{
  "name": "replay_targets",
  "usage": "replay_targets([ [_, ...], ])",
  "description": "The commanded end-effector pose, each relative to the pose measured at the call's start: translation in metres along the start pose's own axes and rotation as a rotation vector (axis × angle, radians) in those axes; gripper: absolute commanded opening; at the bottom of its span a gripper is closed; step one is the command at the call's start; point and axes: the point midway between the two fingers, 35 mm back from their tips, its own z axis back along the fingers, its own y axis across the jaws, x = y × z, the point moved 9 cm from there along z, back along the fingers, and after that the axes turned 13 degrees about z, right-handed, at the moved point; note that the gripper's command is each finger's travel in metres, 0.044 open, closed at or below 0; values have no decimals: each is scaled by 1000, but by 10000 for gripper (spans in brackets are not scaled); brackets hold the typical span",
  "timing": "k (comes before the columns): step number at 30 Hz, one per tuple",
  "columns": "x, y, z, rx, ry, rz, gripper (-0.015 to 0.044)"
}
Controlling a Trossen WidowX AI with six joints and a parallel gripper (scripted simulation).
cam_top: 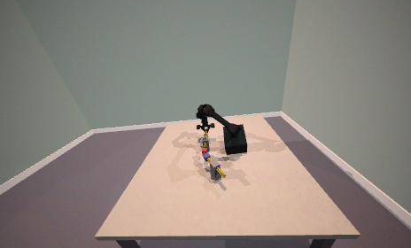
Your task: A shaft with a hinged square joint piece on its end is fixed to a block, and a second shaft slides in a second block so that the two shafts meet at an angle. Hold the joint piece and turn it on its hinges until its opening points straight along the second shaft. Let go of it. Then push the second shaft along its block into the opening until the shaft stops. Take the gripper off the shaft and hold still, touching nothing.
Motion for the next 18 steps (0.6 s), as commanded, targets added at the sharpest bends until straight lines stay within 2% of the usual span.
replay_targets([
  [1, 0, 0, 0, 0, 0, 0, 60],
  [8, 0, 0, 0, 0, 0, 0, 0],
  [18, -8, 1, -1, 7, -1, -2, 0],
])
